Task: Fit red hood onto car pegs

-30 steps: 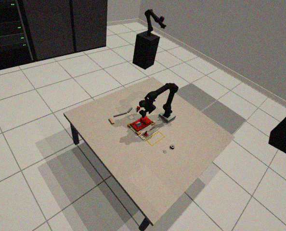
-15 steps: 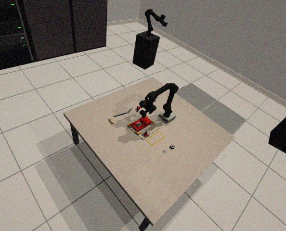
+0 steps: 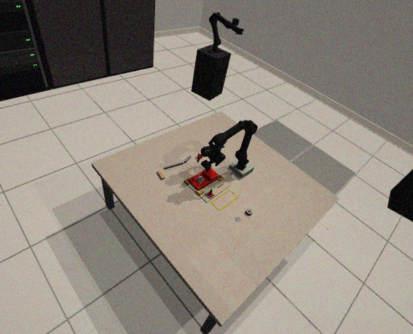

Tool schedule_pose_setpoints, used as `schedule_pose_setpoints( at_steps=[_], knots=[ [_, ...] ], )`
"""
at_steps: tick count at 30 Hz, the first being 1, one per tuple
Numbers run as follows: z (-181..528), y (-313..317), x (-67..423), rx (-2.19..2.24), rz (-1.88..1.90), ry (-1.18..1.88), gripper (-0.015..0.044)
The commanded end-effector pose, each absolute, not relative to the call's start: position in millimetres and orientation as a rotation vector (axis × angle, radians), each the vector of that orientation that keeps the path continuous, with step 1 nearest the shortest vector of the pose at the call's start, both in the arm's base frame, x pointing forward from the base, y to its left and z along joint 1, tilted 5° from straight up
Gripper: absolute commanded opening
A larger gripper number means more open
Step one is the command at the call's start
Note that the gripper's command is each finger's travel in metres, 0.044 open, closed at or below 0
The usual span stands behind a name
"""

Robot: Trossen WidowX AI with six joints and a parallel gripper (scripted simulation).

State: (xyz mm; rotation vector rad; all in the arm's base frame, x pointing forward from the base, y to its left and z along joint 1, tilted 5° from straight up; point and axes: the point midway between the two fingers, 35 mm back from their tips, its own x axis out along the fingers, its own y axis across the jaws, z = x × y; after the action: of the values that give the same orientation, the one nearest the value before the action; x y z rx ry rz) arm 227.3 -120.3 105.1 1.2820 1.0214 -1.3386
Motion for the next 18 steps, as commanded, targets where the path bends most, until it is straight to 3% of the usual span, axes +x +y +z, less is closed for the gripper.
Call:
schedule_pose_setpoints(
  at_steps=[1, 18],
  knots=[
    [103, -120, 228, 1.289, -1.338, 1.021, 0.044],
    [91, -121, 229, 1.289, -1.338, 1.021, 0.044]
  ],
)
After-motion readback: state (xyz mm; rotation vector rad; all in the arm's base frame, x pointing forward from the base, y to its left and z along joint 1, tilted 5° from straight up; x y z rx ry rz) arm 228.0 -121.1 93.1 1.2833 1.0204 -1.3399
